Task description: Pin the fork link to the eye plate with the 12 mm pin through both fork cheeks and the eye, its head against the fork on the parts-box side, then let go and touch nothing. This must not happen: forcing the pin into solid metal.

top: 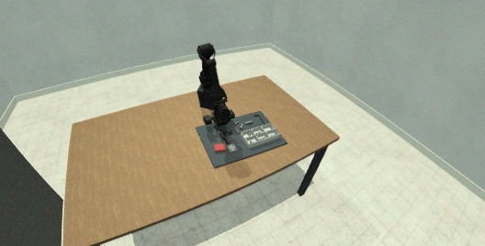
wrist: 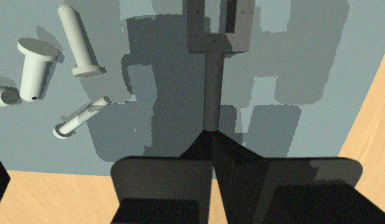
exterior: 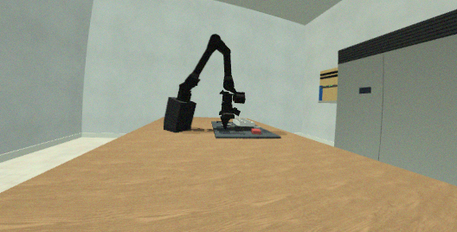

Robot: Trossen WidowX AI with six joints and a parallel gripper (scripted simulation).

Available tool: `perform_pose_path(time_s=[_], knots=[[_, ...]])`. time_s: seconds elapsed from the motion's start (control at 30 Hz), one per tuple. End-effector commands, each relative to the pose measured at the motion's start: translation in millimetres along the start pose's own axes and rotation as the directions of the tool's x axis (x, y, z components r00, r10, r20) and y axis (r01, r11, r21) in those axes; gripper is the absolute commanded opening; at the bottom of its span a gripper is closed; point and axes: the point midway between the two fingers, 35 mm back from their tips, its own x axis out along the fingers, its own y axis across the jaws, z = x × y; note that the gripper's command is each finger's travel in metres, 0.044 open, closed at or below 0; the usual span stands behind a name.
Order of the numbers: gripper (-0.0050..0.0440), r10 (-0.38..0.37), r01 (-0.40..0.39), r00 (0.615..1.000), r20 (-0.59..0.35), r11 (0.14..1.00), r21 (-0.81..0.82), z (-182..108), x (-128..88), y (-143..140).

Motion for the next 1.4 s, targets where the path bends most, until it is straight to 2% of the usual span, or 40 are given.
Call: perform_pose_path(time_s=[0.0,1.07,1.37], knots=[[0.0000,0.000,0.000,1.000,0.022,1.000,0.001,10,-1,0],[0.0000,0.000,0.000,1.000,0.022,1.000,0.001,20,0,0],[0.0000,0.000,0.000,1.000,0.022,1.000,0.001,14,1,0]])
